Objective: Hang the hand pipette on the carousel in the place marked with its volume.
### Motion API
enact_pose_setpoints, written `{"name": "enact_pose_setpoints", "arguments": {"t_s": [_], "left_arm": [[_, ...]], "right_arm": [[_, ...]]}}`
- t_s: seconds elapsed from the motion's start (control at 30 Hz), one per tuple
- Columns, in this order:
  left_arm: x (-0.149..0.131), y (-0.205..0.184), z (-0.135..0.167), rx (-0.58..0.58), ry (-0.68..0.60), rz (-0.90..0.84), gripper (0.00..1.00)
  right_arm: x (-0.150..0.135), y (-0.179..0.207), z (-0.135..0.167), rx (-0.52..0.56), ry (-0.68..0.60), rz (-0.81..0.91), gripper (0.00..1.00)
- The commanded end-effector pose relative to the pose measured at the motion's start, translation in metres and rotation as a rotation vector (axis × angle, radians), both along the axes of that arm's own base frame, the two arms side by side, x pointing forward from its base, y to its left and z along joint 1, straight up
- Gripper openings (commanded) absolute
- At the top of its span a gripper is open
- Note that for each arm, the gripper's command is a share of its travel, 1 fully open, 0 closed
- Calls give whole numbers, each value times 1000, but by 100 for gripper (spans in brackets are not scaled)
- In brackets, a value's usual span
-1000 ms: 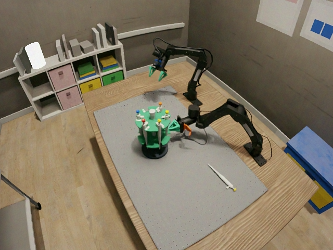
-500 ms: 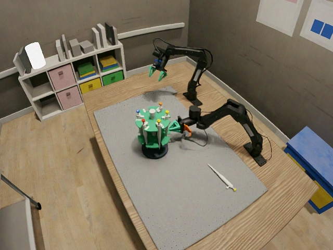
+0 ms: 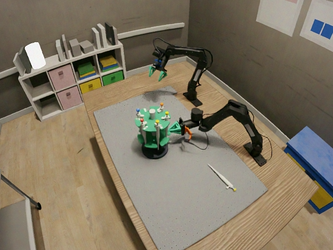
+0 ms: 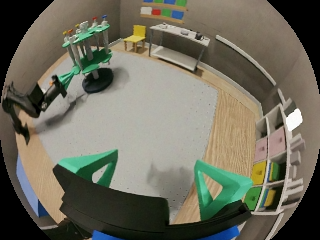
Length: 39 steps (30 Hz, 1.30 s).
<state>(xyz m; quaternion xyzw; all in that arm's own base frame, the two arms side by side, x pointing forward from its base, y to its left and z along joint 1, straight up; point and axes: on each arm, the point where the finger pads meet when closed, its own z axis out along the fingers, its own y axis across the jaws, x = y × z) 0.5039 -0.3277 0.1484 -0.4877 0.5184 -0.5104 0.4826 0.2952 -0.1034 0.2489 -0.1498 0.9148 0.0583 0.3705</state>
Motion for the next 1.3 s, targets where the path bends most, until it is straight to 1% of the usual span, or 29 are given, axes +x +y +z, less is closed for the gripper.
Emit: {"name": "enact_pose_setpoints", "arguments": {"t_s": [0.0,1.13,1.17,1.23,1.27], "left_arm": [[7,1,35,-31,-52,-14,0],[7,1,35,-31,-52,-14,0],[2,7,22,-14,-34,-51,0],[2,7,22,-14,-34,-51,0],[2,8,22,-14,-35,-87,0]], "right_arm": [[3,-3,4,3,-23,8,100],[3,-3,4,3,-23,8,100],[3,-3,4,3,-23,8,100],[3,-3,4,3,-23,8,100],[3,-3,4,3,-23,8,100]]}}
